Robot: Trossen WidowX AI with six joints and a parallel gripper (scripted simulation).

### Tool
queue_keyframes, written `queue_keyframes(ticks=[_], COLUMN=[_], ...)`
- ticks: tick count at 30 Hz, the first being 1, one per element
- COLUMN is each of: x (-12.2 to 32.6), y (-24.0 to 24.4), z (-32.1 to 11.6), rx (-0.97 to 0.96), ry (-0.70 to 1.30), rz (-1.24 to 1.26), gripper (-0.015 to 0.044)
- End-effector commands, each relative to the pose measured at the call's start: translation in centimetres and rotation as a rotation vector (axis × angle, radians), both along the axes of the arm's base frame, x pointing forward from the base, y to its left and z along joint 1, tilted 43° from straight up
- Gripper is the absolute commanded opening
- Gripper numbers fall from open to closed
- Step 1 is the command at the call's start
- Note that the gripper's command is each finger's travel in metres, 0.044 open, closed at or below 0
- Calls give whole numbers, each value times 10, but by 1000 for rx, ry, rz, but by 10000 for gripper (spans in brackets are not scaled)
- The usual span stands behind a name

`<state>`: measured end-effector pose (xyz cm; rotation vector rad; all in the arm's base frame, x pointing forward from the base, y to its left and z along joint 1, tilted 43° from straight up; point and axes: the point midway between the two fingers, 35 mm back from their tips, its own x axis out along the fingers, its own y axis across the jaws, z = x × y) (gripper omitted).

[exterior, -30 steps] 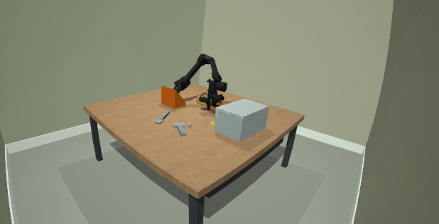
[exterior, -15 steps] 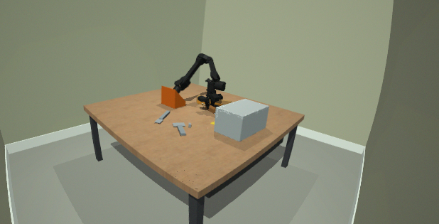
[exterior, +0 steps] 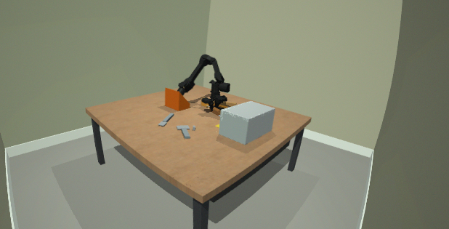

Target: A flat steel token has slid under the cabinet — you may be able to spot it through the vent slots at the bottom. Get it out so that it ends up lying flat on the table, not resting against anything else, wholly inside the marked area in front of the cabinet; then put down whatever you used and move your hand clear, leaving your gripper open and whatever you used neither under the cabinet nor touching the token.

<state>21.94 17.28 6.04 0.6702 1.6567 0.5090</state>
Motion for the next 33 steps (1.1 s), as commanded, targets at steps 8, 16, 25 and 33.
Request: queue_keyframes(ticks=[8, 16, 25, 33], x=[0, 0, 1, 2], y=[-1, -1, -2, -4], z=[1, 1, 2, 0], rx=[-10, -18, -27, -31], ry=[59, 106, 158, 180], rz=[-61, -110, -164, -187], gripper=[0, 0, 0, 0])
